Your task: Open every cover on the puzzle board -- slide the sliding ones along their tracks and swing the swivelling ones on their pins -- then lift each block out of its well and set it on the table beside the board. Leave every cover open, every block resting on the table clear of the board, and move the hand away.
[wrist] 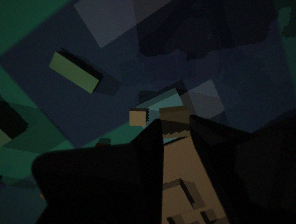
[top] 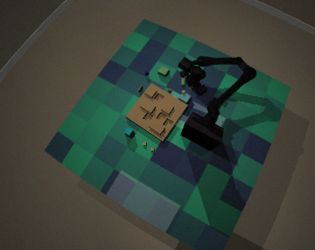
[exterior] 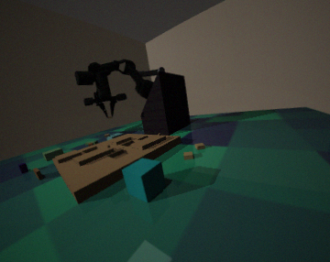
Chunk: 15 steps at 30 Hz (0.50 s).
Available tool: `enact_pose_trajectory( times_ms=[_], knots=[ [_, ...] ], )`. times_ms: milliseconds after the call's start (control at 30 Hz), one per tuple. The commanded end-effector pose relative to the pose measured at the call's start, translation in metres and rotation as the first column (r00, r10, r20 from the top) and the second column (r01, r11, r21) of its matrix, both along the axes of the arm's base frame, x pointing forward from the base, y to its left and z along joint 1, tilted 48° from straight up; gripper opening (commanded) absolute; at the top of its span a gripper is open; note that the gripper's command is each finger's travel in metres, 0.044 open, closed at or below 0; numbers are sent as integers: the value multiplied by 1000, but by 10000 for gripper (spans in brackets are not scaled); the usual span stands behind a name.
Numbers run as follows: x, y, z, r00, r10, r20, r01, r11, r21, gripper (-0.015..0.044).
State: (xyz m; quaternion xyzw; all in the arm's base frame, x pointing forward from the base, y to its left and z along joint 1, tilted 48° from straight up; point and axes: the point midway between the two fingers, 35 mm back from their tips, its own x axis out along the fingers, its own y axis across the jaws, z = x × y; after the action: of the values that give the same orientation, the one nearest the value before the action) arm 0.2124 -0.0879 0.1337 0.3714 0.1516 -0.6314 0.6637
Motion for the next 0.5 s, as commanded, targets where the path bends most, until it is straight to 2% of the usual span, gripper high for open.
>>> enact_pose_trajectory(
  times_ms=[0, 467],
  knots=[
    [-2, -3, -1, 1000, 2, -1, -2, 1000, -5, 80],
    [6, -17, -18, 1000, -1, -3, 1, 1000, 6, 80]
  ],
)
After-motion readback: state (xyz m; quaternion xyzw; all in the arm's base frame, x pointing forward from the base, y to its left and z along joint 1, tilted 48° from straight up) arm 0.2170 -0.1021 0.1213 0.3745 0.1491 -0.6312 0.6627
